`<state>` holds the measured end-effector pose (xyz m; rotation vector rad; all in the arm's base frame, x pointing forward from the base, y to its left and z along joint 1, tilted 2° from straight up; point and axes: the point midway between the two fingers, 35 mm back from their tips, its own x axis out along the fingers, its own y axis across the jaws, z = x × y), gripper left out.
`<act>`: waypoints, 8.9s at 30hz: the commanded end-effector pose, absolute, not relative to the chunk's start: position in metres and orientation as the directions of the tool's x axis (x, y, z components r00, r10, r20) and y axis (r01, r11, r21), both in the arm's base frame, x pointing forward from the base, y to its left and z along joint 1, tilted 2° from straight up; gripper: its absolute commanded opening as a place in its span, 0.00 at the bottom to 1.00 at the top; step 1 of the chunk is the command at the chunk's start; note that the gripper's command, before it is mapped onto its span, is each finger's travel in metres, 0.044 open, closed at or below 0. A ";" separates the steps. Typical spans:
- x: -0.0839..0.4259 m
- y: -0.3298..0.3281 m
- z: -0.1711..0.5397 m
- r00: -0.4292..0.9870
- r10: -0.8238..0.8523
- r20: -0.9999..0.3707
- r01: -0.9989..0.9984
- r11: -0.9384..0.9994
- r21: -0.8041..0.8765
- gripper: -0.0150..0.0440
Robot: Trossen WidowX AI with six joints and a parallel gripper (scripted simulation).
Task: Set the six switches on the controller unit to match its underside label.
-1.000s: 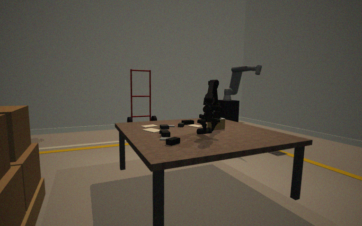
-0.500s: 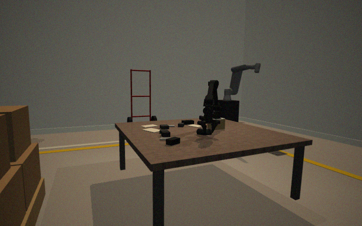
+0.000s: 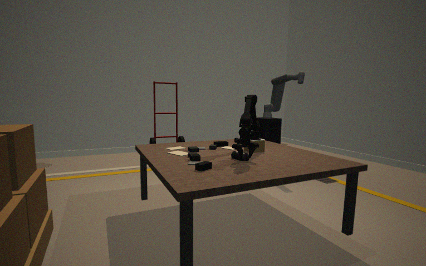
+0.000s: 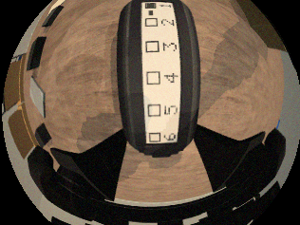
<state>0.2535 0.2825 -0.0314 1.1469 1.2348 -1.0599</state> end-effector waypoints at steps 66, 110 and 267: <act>0.269 0.226 0.009 -0.022 -0.009 -1.000 0.375 0.927 -0.016 0.38; 0.289 0.231 0.028 -0.249 -0.041 -0.968 -0.636 -0.747 0.195 0.25; 0.254 0.276 0.003 0.047 -0.004 -0.999 0.994 0.095 0.046 1.00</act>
